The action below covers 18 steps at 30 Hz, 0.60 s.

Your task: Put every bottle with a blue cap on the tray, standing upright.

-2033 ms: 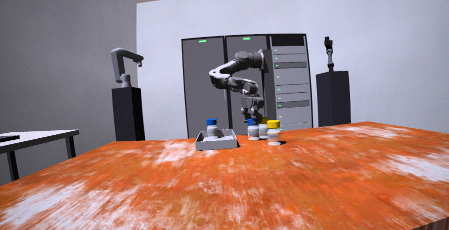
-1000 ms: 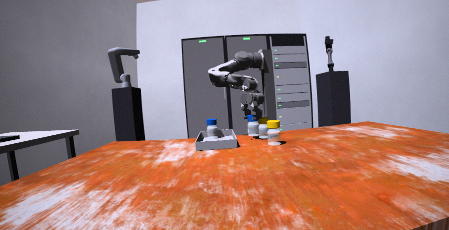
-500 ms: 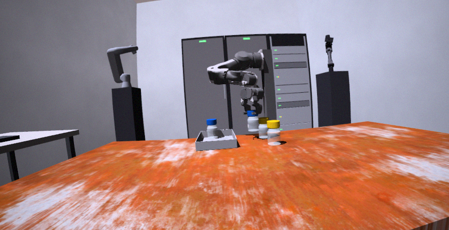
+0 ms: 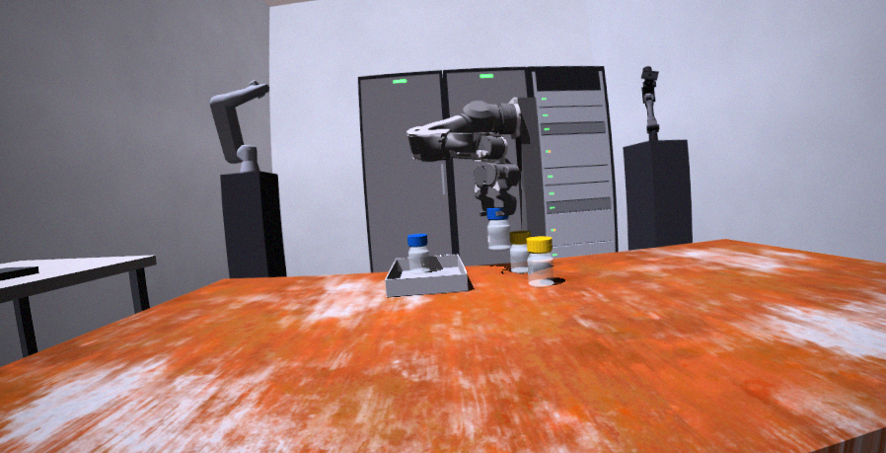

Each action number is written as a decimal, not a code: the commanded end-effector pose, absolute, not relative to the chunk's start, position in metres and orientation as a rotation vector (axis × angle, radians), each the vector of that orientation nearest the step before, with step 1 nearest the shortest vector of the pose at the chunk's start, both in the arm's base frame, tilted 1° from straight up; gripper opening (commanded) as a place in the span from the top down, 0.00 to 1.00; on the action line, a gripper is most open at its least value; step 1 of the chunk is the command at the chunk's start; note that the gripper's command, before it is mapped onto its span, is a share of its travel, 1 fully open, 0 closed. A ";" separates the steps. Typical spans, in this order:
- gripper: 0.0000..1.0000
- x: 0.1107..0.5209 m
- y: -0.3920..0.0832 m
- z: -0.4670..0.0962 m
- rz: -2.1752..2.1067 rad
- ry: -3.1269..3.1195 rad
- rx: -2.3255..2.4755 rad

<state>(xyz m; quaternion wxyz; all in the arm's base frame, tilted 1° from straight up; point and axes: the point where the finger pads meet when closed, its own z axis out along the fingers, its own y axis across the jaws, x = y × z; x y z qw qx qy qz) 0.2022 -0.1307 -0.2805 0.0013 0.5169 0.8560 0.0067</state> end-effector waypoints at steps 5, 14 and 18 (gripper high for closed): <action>1.00 0.202 -0.132 -0.263 0.012 2.684 1.638; 1.00 0.201 -0.132 -0.257 0.010 2.684 1.640; 1.00 0.202 -0.132 -0.248 0.015 2.683 1.636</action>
